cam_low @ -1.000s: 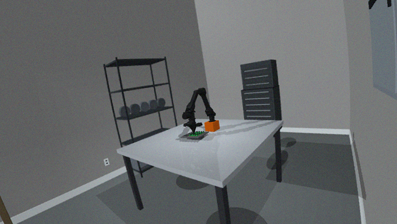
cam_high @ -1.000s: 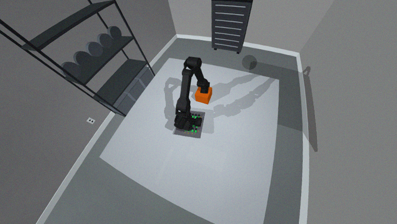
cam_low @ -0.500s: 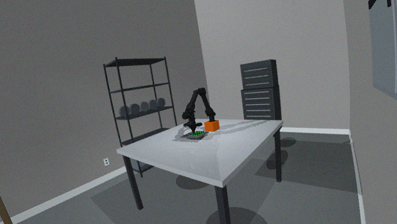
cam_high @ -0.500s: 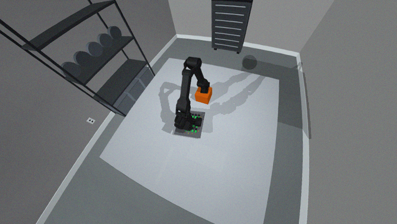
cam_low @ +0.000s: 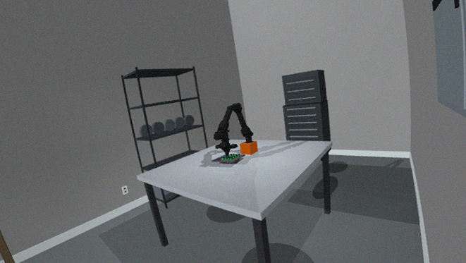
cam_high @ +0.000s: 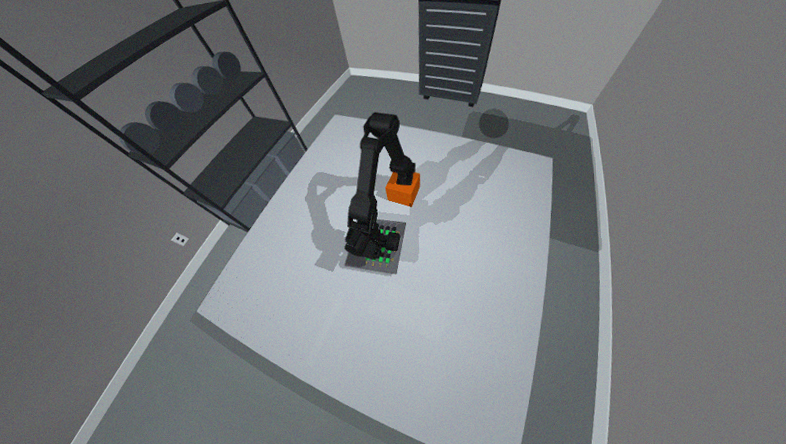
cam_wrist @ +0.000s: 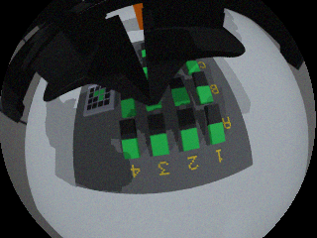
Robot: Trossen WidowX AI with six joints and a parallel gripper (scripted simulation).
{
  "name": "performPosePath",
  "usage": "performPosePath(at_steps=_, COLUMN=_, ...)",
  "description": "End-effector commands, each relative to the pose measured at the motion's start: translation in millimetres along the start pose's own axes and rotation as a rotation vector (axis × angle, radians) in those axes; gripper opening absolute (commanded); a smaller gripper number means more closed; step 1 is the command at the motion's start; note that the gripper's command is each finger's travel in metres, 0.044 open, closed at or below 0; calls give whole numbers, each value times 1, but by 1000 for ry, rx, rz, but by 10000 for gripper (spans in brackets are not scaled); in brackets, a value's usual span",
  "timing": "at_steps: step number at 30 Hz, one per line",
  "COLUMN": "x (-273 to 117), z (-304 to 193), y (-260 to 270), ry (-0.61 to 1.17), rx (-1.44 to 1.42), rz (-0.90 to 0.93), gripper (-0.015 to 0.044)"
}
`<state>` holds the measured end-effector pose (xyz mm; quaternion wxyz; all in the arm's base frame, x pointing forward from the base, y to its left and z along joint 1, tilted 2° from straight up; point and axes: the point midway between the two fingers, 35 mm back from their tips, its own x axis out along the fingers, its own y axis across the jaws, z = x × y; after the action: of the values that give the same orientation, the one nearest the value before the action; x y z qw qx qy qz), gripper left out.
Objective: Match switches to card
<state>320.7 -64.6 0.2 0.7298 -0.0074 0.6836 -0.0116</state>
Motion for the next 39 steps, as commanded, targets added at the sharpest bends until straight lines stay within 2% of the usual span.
performPosePath(at_steps=1, x=4, z=-3, y=0, ry=12, rx=-5, rz=-2, gripper=0)
performPosePath(at_steps=39, x=9, z=-3, y=0, ry=12, rx=-5, rz=-2, gripper=0)
